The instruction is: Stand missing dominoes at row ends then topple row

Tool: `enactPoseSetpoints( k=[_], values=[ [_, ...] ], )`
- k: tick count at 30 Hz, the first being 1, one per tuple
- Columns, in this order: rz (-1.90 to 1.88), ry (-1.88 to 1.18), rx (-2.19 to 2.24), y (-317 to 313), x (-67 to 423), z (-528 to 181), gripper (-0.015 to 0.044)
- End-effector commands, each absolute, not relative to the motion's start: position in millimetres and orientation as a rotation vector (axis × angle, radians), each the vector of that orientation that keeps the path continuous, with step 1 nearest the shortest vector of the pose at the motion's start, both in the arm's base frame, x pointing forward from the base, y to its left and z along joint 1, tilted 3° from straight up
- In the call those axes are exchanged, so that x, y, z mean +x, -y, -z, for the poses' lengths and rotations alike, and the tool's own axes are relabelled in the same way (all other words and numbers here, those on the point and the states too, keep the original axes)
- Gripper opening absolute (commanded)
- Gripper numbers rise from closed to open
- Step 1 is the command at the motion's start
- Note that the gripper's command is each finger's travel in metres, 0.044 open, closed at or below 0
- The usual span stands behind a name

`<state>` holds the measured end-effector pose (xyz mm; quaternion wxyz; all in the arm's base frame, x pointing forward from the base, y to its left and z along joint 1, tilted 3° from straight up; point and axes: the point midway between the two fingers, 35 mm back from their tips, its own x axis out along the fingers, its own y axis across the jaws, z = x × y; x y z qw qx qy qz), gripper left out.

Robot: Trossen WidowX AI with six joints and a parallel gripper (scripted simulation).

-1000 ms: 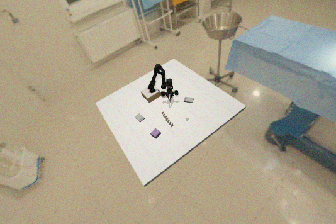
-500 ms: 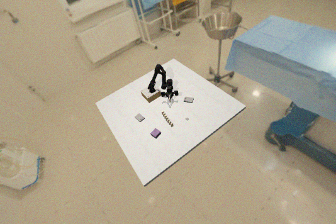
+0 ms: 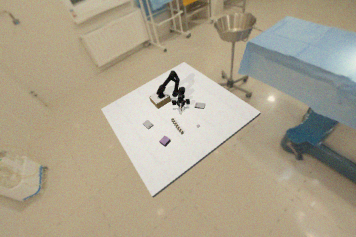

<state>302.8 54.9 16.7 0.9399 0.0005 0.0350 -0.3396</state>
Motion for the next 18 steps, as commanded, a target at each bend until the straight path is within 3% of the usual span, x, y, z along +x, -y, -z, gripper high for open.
enactPoseSetpoints(
  k=[1, 18],
  values=[
    [0.702, -0.074, 0.011, -54.4, 303.1, -3.1, 0.0029],
    [0.718, -0.095, 0.018, -49.7, 299.2, 39.3, 0.0029]
  ],
)
